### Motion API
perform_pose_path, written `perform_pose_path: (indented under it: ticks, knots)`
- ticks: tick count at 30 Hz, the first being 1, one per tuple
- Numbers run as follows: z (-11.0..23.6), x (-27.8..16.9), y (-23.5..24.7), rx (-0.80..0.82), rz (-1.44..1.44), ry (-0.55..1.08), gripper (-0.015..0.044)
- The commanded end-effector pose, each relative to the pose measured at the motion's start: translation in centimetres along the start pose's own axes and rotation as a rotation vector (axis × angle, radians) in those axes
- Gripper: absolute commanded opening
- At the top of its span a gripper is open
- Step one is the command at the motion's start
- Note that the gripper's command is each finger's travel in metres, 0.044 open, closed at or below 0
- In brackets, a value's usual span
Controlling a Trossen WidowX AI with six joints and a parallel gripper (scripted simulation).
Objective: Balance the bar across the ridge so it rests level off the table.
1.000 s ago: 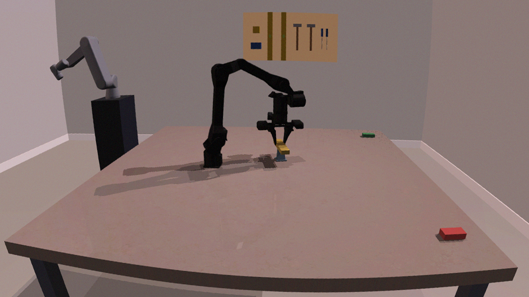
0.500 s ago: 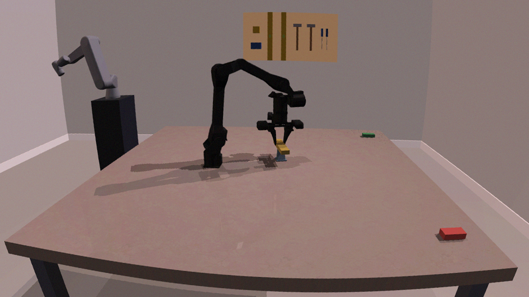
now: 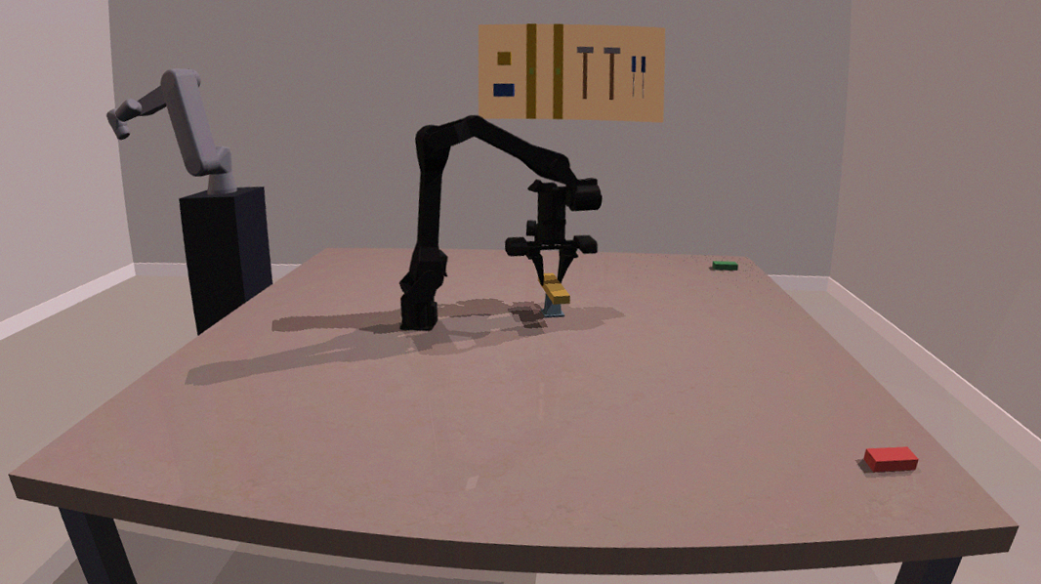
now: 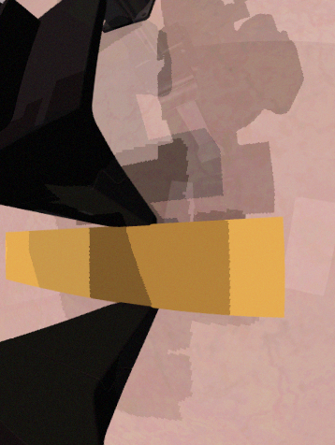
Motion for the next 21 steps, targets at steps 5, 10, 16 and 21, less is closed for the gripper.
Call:
perform_pose_path:
  ticks: [5, 10, 16, 21]
  knots:
    - [0.00, 0.00, 0.00, 0.000, 0.000, 0.000, 0.0000]
    - [0.00, 0.00, 0.00, 0.000, 0.000, 0.000, 0.0026]
    - [0.00, 0.00, 0.00, 0.000, 0.000, 0.000, 0.0167]
    - [0.00, 0.00, 0.00, 0.000, 0.000, 0.000, 0.0167]
Point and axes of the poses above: the point midway between the two fingers, 35 mm back from their tips, its own z axis back along the fingers, its own y axis across the jaws, x = y × z, the point moved 7 cm from there along z, back along the fingers, and after that the axes turned 1 degree about -z, right-handed, at the moved point
